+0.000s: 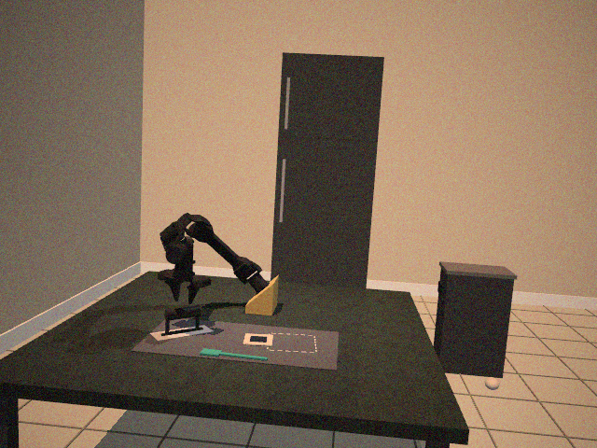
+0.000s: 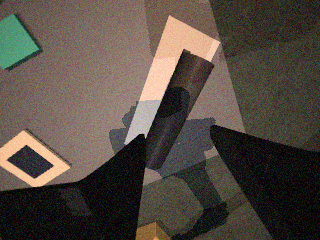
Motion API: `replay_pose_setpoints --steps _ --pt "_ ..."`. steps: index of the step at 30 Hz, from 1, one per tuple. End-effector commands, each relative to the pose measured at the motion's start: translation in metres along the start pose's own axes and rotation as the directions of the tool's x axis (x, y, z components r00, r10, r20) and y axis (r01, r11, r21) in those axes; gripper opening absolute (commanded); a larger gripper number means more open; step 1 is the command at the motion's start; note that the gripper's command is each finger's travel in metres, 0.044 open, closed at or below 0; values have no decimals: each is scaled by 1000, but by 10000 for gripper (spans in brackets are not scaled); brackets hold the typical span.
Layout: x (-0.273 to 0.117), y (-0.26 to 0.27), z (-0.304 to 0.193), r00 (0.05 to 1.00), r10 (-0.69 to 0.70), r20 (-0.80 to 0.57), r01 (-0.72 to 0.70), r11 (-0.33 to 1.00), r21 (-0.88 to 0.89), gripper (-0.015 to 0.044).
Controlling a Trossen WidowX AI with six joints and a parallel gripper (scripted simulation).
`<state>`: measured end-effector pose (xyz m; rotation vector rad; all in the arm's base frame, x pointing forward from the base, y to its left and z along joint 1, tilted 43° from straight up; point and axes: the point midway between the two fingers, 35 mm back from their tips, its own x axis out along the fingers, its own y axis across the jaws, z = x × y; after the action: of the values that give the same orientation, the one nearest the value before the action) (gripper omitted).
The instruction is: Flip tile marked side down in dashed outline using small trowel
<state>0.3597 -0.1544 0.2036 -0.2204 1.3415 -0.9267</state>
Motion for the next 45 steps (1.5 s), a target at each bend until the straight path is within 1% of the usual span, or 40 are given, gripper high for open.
replay_pose_setpoints --steps 1,10,20,27,33,39,45 --pt "-1 -1 1 1000 -4 3 4 991 -135 270" --pt "-1 -1 1 1000 -3 3 4 902 -432 270" --pt "-1 0 1 1000 -3 3 4 702 -712 270" --pt "-1 0 2 1000 -3 3 4 511 -860 270" --pt "-2 0 2 1000 -3 3 3 323 -947 270" --pt "-2 0 2 1000 -3 2 3 120 -993 270" --pt "-2 1 2 1000 -3 2 2 -87 -996 270"
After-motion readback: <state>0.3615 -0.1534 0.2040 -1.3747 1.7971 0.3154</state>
